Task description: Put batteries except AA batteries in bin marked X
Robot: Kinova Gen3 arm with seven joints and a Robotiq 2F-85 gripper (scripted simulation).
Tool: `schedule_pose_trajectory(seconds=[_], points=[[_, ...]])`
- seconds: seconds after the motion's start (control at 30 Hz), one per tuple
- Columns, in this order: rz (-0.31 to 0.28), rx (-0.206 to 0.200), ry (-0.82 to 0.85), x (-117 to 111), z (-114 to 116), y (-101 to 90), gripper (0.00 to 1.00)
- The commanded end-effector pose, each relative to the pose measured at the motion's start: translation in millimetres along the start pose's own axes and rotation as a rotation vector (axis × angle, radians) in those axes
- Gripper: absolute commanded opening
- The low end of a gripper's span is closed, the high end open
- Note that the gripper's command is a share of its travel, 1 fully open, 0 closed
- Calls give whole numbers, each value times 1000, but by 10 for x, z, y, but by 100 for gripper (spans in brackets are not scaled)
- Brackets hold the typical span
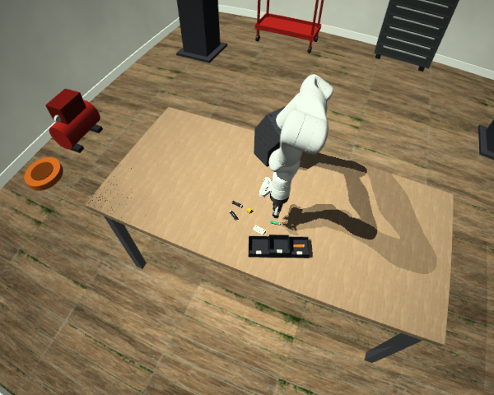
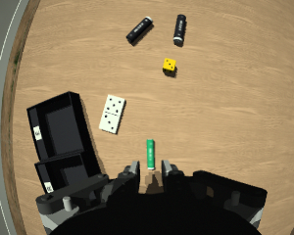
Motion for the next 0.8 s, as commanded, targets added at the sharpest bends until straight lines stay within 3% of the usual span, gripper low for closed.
schedule_pose_trajectory(seconds=[0.0, 0.07, 0.47, 0.77], points=[[2, -7, -5, 5, -27, 115, 24], [2, -7, -5, 5, -27, 115, 24], [3, -7, -5, 19, 17, 577, 24], [-1, 3, -8, 17, 36, 574, 24]])
Point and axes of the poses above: the point where the finger pads meet when closed, its own y axis out along the fingers, its own z axis across the jaws, x = y × z, the point moved 9 cm from there along -y, back along the fingers, and after that the axes turned 4 degrees about y, right-handed, at the moved point
